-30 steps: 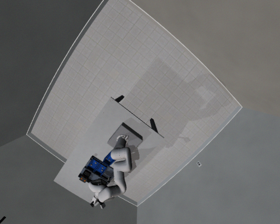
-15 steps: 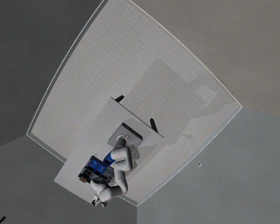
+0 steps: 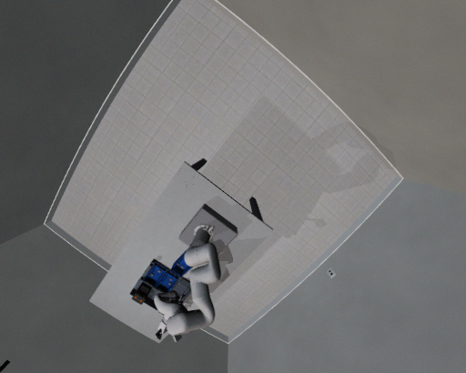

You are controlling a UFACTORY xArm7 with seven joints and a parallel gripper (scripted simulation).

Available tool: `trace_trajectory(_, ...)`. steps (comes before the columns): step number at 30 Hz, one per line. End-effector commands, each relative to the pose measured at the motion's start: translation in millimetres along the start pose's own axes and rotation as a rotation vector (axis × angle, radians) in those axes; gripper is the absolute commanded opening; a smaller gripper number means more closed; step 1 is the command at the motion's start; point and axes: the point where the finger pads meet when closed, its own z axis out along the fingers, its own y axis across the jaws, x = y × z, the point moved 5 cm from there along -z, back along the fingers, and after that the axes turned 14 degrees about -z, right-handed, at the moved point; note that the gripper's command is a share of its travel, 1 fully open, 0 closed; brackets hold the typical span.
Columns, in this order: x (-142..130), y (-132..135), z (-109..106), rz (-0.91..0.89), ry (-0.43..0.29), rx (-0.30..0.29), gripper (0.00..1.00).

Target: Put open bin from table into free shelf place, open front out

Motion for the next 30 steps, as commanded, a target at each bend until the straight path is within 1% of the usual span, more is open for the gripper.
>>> trace_trajectory(1,7.6,-2.2,-27.1,0.001,0.0,-0.002,1.0)
trace_trajectory(3,12.9,-4.8,-46.3,0.002,0.0,-0.002,1.0)
trace_trajectory(15,12.9,-4.8,-46.3,0.002,0.0,-0.002,1.0)
trace_trajectory(20,25.9,-11.2,-93.8,0.002,0.0,-0.002,1.0)
trace_trajectory(30,25.9,-11.2,-93.8,0.002,0.0,-0.002,1.0)
